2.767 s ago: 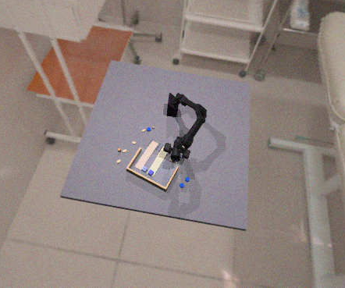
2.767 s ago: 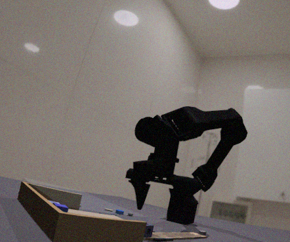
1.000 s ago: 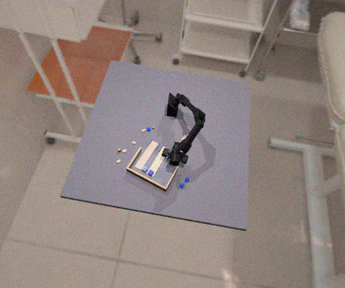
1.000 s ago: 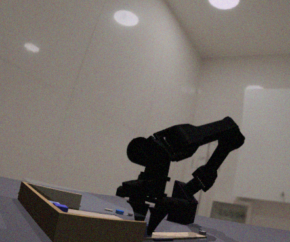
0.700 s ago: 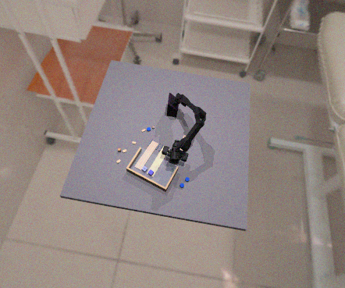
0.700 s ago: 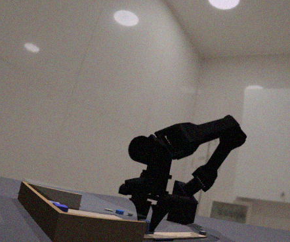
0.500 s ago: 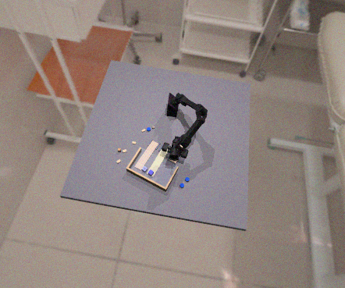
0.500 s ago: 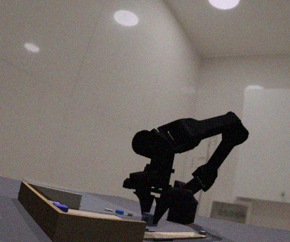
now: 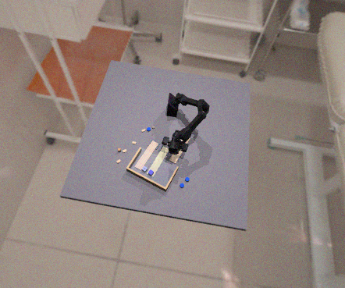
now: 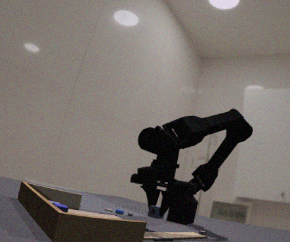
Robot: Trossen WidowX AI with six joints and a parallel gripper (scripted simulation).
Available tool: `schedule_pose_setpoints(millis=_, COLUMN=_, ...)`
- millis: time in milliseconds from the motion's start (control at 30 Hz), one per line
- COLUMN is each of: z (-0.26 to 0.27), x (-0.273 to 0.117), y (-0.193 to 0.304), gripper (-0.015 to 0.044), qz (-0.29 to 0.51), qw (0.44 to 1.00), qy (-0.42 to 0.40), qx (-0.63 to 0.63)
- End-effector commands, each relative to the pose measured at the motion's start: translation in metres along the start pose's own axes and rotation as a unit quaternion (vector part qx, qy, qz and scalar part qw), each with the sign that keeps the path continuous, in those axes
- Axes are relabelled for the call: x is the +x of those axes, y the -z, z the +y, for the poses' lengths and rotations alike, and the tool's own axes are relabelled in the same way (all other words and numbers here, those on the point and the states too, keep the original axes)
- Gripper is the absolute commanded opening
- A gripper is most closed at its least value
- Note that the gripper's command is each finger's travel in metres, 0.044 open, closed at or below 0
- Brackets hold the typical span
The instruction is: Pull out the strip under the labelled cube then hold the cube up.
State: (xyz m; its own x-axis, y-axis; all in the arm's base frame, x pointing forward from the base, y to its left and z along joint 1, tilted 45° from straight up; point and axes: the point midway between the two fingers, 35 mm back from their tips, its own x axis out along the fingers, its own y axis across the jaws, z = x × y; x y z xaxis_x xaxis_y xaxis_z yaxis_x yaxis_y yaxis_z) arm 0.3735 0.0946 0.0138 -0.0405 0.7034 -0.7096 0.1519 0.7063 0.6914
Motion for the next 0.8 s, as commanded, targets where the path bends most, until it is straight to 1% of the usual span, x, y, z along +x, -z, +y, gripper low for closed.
schedule_pose_setpoints(millis=0, z=-0.005, x=-0.002, y=0.012, gripper=0.0000, qz=-0.003, qw=1.000, qy=0.002, qx=-0.001)
schedule_pose_setpoints(millis=600, z=-0.028, x=0.000, y=0.072, gripper=0.0000, qz=-0.001, qw=1.000, qy=0.001, qx=0.000)
schedule_pose_setpoints(millis=700, z=-0.029, x=-0.001, y=0.074, gripper=0.0000, qz=-0.001, qw=1.000, qy=0.001, qx=0.000)
schedule_pose_setpoints(millis=767, z=-0.029, x=-0.009, y=0.074, gripper=0.0000, qz=-0.001, qw=1.000, qy=0.002, qx=0.000)
